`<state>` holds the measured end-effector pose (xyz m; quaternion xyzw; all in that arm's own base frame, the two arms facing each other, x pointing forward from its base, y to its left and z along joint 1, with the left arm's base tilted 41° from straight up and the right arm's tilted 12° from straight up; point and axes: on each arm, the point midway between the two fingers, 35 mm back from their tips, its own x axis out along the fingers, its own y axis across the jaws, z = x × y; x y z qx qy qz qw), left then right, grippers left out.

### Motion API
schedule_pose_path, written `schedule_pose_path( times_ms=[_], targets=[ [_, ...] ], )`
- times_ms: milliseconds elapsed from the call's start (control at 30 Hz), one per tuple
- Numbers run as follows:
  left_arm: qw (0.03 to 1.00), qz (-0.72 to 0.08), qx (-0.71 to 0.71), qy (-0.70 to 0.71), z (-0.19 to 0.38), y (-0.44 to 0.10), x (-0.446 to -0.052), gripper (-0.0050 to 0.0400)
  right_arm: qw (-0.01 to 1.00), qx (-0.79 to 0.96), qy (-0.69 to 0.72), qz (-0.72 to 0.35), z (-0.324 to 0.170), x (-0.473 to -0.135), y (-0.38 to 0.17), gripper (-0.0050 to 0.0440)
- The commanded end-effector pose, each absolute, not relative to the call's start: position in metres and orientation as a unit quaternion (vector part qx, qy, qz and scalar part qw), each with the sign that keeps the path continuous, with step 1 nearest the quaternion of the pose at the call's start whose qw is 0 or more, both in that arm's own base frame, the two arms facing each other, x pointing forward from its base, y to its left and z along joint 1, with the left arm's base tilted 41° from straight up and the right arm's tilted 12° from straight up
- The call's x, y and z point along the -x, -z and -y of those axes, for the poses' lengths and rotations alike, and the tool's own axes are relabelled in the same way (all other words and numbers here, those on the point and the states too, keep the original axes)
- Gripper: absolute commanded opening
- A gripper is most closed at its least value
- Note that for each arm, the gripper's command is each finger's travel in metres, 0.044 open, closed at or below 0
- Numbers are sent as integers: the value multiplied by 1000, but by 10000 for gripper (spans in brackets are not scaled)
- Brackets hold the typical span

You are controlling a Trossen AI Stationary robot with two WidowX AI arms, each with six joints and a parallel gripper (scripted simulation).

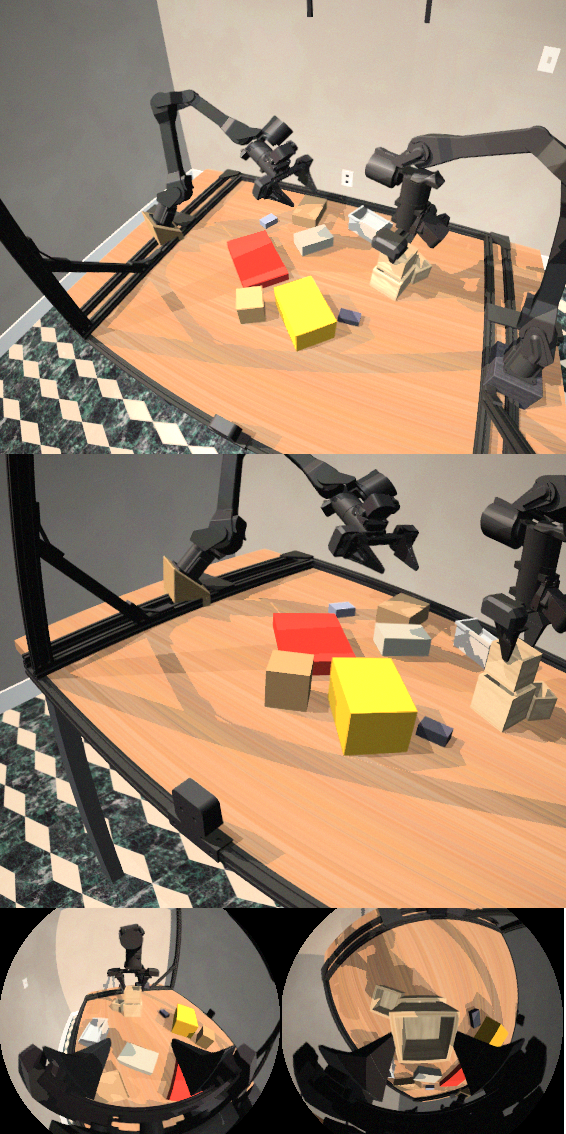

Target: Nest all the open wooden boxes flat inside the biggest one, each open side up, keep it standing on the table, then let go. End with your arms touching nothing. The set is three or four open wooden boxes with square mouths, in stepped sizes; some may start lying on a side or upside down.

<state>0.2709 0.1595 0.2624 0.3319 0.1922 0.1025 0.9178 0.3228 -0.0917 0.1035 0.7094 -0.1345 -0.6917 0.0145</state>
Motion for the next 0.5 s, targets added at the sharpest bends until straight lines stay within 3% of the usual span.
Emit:
schedule_pose_path(
  times_ms=[0, 467],
  targets=[
    [918, -193, -332, -102, -159, -262, -271, 400, 14, -707, 694, 134, 91, -320, -101, 0],
    [918, -193, -332, -102, -159, -262, -271, 400, 14, -707, 694, 134, 92, -321, -97, 0]
  ],
)
